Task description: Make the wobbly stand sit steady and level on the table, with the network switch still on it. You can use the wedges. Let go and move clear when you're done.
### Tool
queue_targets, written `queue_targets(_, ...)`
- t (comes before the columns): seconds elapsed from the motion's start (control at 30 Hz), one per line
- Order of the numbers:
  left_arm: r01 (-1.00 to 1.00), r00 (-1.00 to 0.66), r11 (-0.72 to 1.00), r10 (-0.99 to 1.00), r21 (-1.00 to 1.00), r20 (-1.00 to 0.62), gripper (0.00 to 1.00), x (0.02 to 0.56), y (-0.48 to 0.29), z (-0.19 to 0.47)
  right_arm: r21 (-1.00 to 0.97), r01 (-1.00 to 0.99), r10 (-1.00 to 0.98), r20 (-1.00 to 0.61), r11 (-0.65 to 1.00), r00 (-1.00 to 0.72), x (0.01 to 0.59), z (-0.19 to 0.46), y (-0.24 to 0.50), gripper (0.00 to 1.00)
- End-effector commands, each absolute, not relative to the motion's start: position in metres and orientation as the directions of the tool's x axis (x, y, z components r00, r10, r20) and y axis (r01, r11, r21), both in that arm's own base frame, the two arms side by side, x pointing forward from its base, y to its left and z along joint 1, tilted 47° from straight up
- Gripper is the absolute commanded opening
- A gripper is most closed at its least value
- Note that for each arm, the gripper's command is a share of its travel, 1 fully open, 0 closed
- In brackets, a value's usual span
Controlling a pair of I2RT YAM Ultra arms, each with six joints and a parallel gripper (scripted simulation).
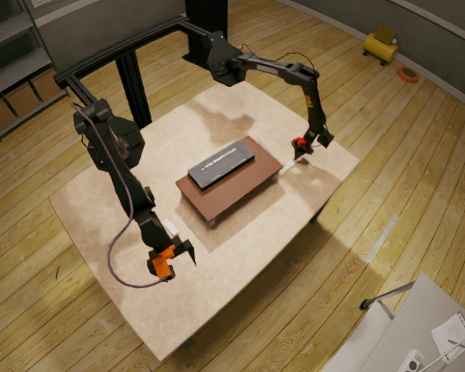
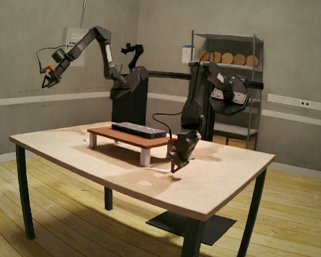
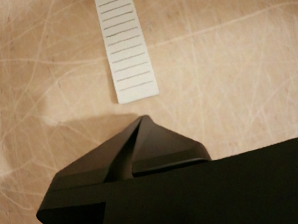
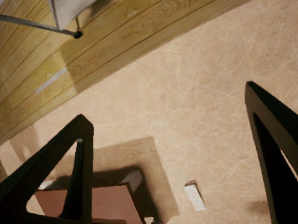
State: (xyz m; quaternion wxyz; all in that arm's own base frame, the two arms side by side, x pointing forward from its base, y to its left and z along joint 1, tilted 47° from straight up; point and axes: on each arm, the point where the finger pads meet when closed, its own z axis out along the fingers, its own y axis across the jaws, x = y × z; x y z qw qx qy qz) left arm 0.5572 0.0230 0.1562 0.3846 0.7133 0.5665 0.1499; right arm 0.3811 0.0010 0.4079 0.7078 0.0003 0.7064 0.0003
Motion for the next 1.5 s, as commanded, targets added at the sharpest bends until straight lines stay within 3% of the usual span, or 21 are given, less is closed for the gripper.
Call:
queue_targets(0.0, 0.674, 0.318, -0.065, 0.924, 0.736, -0.210, 0.00, 0.555, 0.017, 0.170, -0.010, -0.005, -0.010, -0.999, 1.000, 0.051, 0.372, 0.424, 0.002, 1.00)
queue_targets(1.47, 0.679, 0.332, -0.064, 0.915, 0.732, -0.228, 0.00, 0.551, -0.005, 0.172, -0.010, -0.005, -0.010, -0.999, 1.000, 0.051, 0.372, 0.424, 0.002, 1.00)
